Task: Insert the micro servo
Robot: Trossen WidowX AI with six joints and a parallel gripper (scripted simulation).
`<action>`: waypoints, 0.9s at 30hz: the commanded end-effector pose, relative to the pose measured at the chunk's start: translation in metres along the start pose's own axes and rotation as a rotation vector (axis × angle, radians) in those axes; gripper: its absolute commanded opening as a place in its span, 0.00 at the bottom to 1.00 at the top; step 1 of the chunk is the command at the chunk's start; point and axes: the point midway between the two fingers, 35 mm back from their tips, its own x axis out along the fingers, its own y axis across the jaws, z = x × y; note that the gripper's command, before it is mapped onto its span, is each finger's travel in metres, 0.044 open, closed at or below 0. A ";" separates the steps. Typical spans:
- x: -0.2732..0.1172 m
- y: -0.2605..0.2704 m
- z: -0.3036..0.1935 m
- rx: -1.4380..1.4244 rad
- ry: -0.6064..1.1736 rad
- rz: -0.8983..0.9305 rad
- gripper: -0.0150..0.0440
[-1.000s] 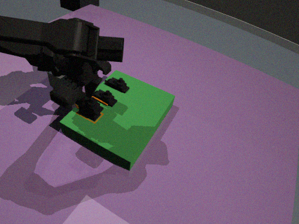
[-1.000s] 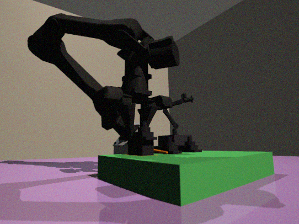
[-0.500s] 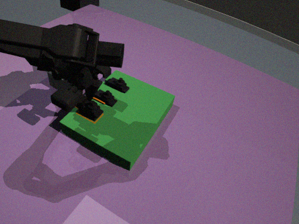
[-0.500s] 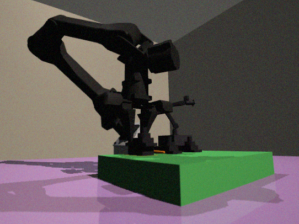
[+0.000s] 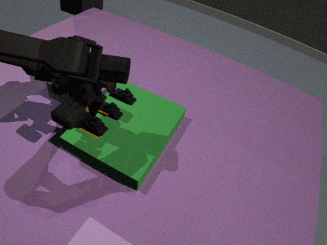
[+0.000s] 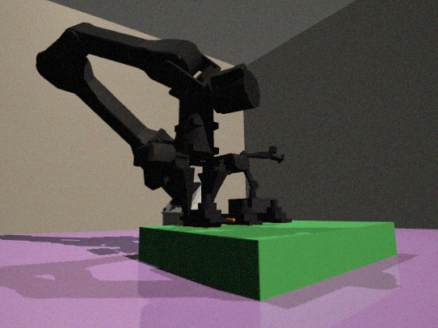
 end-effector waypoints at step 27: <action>-0.027 -0.001 0.004 -0.007 0.000 0.003 0.57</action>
